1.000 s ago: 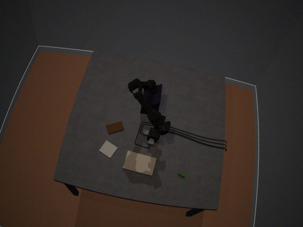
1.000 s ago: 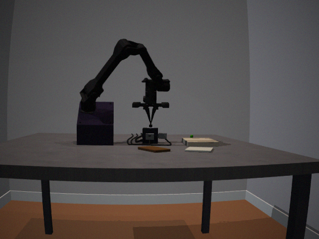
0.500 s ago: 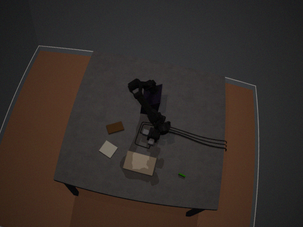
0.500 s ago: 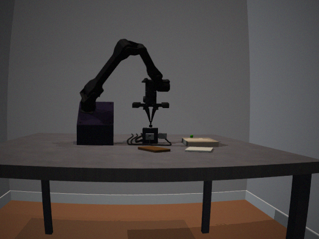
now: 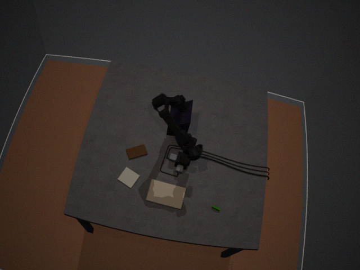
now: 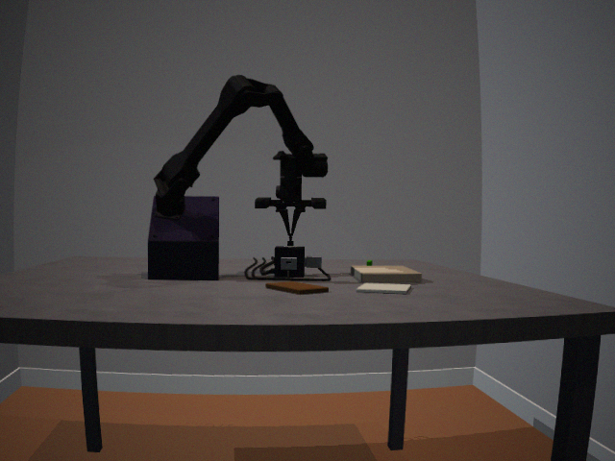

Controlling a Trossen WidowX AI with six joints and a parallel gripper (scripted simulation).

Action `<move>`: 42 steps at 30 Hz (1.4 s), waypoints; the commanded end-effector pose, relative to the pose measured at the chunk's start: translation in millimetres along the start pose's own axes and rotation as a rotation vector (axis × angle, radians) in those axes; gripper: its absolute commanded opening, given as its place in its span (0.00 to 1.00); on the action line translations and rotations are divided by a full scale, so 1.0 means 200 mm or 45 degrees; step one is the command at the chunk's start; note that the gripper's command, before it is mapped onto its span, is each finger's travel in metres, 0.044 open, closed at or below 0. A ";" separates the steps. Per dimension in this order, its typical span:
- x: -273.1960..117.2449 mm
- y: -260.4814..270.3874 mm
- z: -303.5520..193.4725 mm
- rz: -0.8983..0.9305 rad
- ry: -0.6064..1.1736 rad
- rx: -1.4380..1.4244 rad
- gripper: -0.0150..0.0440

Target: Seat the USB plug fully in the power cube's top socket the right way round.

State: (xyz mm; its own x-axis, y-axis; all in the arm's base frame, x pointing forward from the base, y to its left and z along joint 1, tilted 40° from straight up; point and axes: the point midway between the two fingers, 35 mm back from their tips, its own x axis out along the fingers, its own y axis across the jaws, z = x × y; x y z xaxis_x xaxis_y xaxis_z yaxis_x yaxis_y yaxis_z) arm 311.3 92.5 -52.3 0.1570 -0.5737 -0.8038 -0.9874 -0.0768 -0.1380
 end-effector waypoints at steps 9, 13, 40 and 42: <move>0.02 0.00 -0.01 0.002 0.006 -0.001 0.25; 0.02 0.00 -0.01 0.002 0.006 -0.001 0.25; 0.00 0.00 0.00 -0.003 -0.001 -0.001 0.39; 0.00 0.00 0.00 -0.003 -0.001 -0.001 0.42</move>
State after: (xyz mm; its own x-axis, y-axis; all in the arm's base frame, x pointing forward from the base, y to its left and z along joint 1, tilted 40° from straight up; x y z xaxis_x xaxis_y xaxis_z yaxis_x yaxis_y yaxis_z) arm 311.3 92.1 -53.3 0.1582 -0.5735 -0.8038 -0.9873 -0.0782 -0.1385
